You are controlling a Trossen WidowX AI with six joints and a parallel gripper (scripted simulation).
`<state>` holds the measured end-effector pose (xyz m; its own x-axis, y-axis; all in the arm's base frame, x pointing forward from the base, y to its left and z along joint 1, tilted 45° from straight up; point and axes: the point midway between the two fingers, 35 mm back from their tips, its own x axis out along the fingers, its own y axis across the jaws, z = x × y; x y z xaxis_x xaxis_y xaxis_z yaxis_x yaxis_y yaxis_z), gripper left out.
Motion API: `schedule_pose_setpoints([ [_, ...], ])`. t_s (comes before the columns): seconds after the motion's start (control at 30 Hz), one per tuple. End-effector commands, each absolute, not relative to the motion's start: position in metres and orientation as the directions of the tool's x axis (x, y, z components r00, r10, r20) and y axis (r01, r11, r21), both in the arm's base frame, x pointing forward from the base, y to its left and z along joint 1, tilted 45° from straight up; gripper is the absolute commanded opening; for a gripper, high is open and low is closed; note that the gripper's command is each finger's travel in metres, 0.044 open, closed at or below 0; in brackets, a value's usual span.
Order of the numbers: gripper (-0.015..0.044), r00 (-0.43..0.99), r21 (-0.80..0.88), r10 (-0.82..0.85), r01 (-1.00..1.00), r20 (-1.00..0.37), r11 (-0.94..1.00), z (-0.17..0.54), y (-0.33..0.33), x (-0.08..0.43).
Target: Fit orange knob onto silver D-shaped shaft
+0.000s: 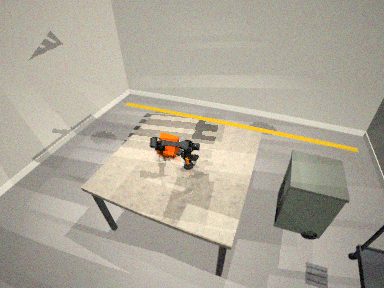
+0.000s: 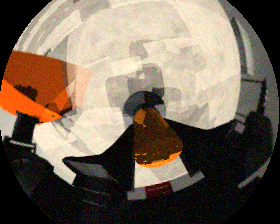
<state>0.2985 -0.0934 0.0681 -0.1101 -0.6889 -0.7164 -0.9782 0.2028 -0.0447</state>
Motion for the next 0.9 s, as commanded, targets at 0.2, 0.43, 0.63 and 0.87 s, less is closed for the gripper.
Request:
schedule_pose_setpoints([
  [0.2,0.0026,-0.11,-0.042,-0.689,-0.979,-0.717,0.2,0.0683,-0.0932,0.2987],
  [0.43,0.021,-0.11,-0.042,-0.689,-0.979,-0.717,0.2,0.0683,-0.0932,0.2987],
  [0.63,0.0367,-0.11,-0.042,-0.689,-0.979,-0.717,0.2,0.0683,-0.0932,0.2987],
  [0.87,0.044,-0.11,-0.042,-0.689,-0.979,-0.717,0.2,0.0683,-0.0932,0.2987],
])
